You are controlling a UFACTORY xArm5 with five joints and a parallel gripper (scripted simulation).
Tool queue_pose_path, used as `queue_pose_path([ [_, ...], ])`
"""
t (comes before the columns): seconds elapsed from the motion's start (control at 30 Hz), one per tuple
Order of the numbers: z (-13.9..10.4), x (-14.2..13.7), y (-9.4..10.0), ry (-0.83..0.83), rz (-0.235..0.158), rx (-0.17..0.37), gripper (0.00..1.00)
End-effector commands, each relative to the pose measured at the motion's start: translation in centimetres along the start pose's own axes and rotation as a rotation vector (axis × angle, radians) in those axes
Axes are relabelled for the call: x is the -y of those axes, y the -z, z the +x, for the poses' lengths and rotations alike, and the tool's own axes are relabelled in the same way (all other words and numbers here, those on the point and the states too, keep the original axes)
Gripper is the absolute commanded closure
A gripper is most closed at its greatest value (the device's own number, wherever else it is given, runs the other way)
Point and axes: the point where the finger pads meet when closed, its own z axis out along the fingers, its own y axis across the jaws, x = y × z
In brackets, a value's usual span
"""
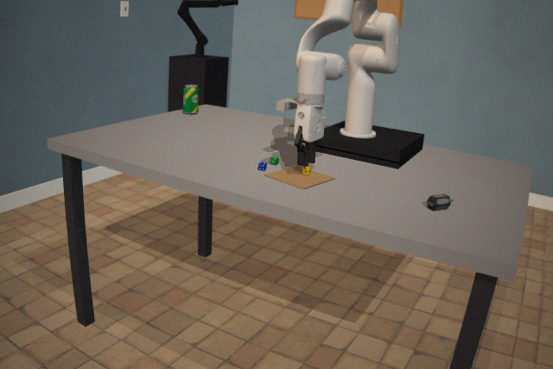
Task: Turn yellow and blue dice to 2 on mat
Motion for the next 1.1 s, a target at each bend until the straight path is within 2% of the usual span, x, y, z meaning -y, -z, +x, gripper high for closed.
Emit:
queue_pose_path([
  [0.0,0.0,0.1,2.4,0.0,0.003,0.0,0.64],
  [0.27,-0.1,0.1,5.9,0.0,0.003,0.0,0.64],
  [0.53,-0.1,0.1,6.4,0.0,0.003,0.0,0.64],
  [0.57,-0.1,0.1,6.4,0.0,0.003,0.0,0.0],
  [1.07,-0.1,0.1,6.4,0.0,0.003,0.0,0.0],
])
